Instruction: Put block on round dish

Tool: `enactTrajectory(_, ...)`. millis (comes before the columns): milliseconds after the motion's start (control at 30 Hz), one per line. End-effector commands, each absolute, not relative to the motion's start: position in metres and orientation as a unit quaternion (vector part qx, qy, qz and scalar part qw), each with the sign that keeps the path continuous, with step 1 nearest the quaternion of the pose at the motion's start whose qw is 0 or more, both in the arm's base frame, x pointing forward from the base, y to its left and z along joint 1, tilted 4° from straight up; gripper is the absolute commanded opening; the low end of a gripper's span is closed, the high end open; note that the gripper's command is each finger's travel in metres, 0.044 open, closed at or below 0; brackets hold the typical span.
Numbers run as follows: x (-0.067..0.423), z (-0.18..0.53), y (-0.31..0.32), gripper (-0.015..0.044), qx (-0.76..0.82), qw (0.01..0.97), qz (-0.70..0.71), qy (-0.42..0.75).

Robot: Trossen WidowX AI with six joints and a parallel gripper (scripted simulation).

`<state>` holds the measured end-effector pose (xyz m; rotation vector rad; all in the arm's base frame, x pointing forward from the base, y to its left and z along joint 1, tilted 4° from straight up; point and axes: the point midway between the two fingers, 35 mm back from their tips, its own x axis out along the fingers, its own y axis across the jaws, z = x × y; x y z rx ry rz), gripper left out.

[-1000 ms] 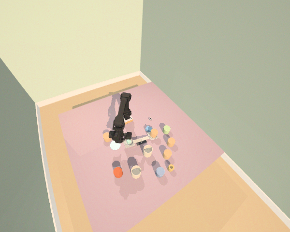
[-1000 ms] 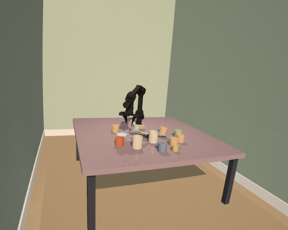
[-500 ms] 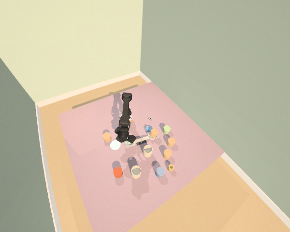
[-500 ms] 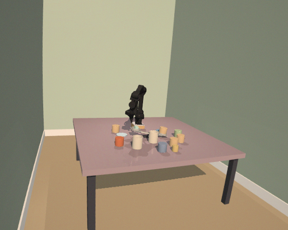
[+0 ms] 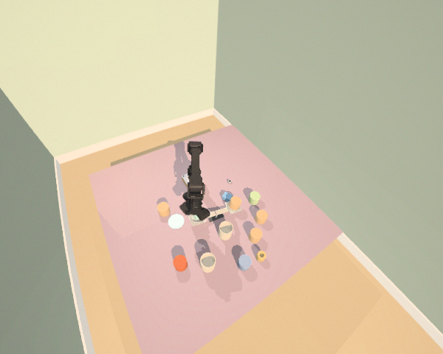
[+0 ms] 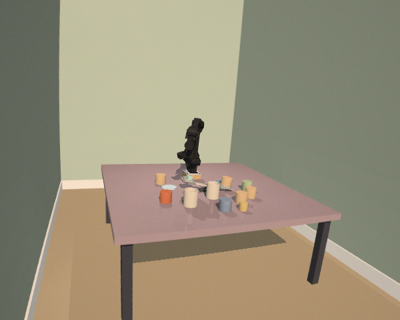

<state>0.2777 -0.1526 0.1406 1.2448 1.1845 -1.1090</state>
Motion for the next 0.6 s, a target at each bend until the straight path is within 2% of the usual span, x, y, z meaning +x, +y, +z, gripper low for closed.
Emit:
enactTrajectory(0,0.278,0.134,-0.153,0.026,0.52,0.52,-0.467,0.491)
enactTrajectory(567,0.281,0.107,-0.152,0.026,0.52,0.52,-0.467,0.491)
